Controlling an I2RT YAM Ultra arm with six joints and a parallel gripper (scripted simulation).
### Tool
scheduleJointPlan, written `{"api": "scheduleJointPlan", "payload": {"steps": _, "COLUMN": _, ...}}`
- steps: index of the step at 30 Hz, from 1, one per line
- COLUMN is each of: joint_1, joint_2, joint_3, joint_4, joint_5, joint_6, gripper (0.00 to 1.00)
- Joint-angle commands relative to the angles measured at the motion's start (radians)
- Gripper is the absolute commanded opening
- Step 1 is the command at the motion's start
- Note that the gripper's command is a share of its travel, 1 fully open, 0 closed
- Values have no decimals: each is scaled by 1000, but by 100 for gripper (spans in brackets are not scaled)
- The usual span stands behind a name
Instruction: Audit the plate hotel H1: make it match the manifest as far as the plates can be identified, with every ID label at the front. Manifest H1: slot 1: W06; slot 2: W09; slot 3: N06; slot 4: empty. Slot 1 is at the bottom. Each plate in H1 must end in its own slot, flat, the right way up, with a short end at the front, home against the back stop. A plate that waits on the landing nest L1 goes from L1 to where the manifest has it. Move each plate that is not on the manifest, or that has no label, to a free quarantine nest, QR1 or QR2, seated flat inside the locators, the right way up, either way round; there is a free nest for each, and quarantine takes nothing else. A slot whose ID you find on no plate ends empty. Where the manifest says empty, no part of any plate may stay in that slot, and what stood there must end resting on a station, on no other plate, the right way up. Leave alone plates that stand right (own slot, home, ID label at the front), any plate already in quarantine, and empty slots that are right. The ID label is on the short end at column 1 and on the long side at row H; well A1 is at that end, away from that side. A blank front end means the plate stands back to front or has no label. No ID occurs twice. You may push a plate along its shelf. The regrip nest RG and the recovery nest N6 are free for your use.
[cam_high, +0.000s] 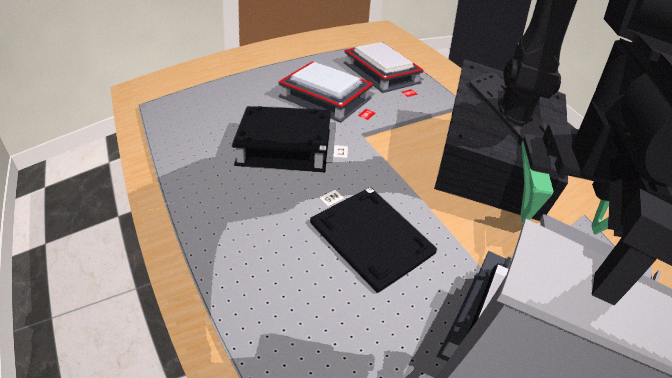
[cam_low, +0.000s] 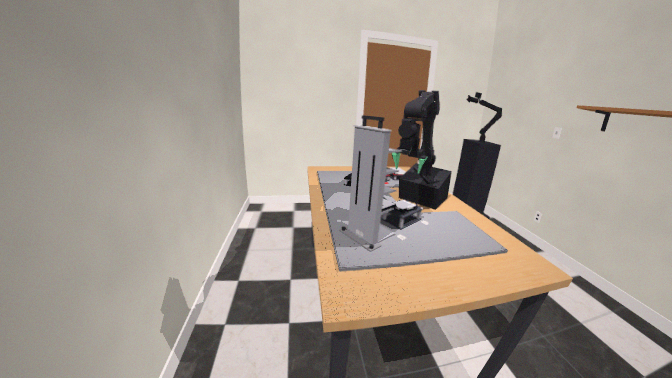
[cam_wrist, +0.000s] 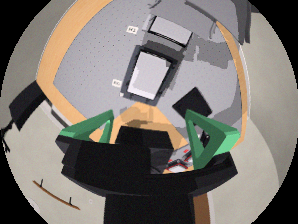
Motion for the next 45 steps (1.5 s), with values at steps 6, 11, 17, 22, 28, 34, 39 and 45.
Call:
{"api": "scheduleJointPlan", "payload": {"steps": 6, "joint_1": 0, "joint_2": -31, "joint_3": 14, "joint_4": 9, "joint_5": -17, "joint_6": 212, "gripper": 100}}
{"api": "scheduleJointPlan", "payload": {"steps": 11, "joint_1": 0, "joint_2": -31, "joint_3": 14, "joint_4": 9, "joint_5": -16, "joint_6": 282, "gripper": 100}}
{"api": "scheduleJointPlan", "payload": {"steps": 17, "joint_1": -1, "joint_2": -27, "joint_3": -27, "joint_4": 29, "joint_5": -15, "joint_6": 382, "gripper": 100}}
{"api": "scheduleJointPlan", "payload": {"steps": 22, "joint_1": -7, "joint_2": 13, "joint_3": -85, "joint_4": 94, "joint_5": -16, "joint_6": 381, "gripper": 100}}
{"api": "scheduleJointPlan", "payload": {"steps": 28, "joint_1": -2, "joint_2": -12, "joint_3": -128, "joint_4": 146, "joint_5": -15, "joint_6": 380, "gripper": 100}}
{"api": "scheduleJointPlan", "payload": {"steps": 34, "joint_1": -10, "joint_2": 39, "joint_3": -188, "joint_4": 223, "joint_5": -16, "joint_6": 373, "gripper": 100}}
{"api": "scheduleJointPlan", "payload": {"steps": 39, "joint_1": -9, "joint_2": 57, "joint_3": -233, "joint_4": 287, "joint_5": -16, "joint_6": 368, "gripper": 100}}
{"api": "scheduleJointPlan", "payload": {"steps": 45, "joint_1": -13, "joint_2": 76, "joint_3": -266, "joint_4": 338, "joint_5": -16, "joint_6": 366, "gripper": 100}}
